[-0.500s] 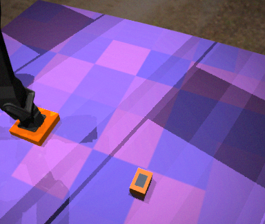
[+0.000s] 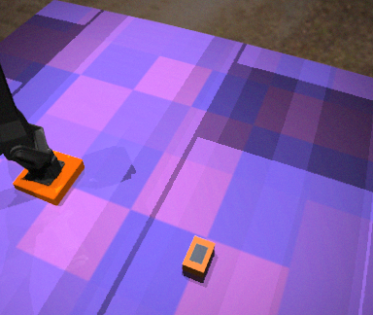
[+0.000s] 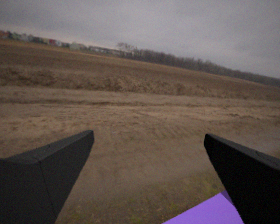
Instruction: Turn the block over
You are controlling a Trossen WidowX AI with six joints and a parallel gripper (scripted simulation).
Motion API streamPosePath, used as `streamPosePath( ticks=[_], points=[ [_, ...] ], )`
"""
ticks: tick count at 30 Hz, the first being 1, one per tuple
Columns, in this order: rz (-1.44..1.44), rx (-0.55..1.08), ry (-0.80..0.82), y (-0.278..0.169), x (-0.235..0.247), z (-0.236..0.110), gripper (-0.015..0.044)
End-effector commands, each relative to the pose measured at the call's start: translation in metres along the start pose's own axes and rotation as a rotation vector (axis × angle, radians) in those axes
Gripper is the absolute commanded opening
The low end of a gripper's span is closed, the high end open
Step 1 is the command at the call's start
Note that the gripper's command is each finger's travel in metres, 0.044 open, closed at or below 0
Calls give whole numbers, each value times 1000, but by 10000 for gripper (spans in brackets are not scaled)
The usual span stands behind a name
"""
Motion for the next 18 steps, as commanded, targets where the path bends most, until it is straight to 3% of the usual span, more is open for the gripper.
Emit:
streamPosePath(
  ticks=[1, 10, 18],
  points=[
    [-82, -26, 184, 3, 35, -35, 440],
    [-299, -101, 658, -9, 100, -155, 440],
    [-459, -182, 1056, -27, 112, -277, 440]
  ],
)
Point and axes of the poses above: the point midway between the two fingers, 35 mm back from their tips, its own z axis out along the fingers, its own x axis across the jaws, y = z × x, the point moved 4 cm from there along -z, back along the fingers, and after that the axes turned 8 degrees about -z, right-handed, at the moved point
